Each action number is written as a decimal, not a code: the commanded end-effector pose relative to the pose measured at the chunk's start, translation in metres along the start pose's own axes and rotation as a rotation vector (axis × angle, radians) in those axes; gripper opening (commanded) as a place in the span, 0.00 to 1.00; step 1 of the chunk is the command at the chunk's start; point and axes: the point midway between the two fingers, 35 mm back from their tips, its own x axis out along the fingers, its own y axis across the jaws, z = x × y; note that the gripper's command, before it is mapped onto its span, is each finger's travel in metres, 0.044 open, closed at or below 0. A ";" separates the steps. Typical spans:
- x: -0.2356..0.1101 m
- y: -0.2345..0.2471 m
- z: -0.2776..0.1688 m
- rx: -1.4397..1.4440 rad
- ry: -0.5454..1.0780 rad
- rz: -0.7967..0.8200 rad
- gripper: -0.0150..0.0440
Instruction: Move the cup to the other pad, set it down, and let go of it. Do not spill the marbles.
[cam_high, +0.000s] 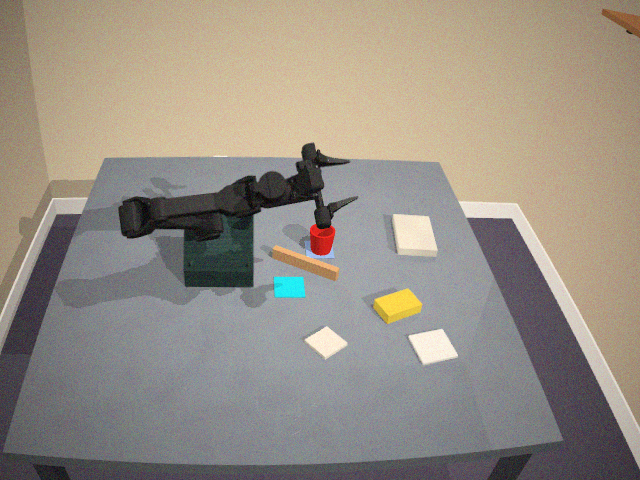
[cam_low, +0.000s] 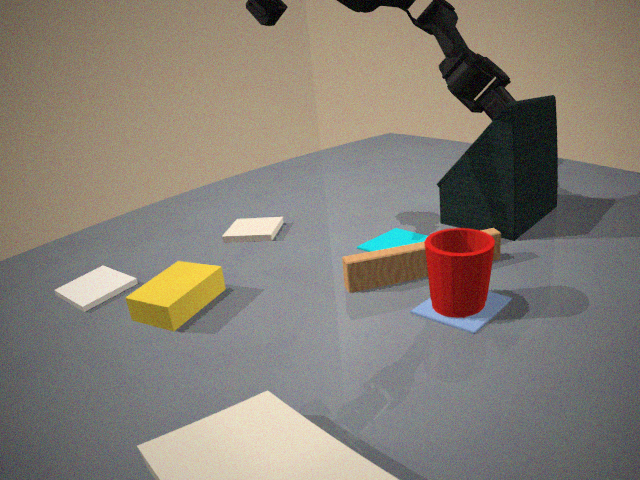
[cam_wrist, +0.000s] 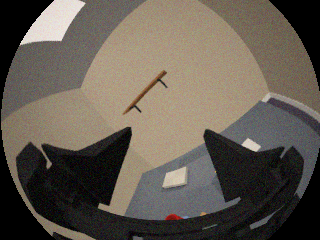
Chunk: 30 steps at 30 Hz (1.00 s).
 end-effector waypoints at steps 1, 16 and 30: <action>0.002 0.000 -0.002 0.010 0.012 -0.002 0.89; 0.047 0.002 -0.230 0.542 0.837 -0.580 0.50; -0.015 -0.012 -0.366 0.334 0.998 -1.378 0.50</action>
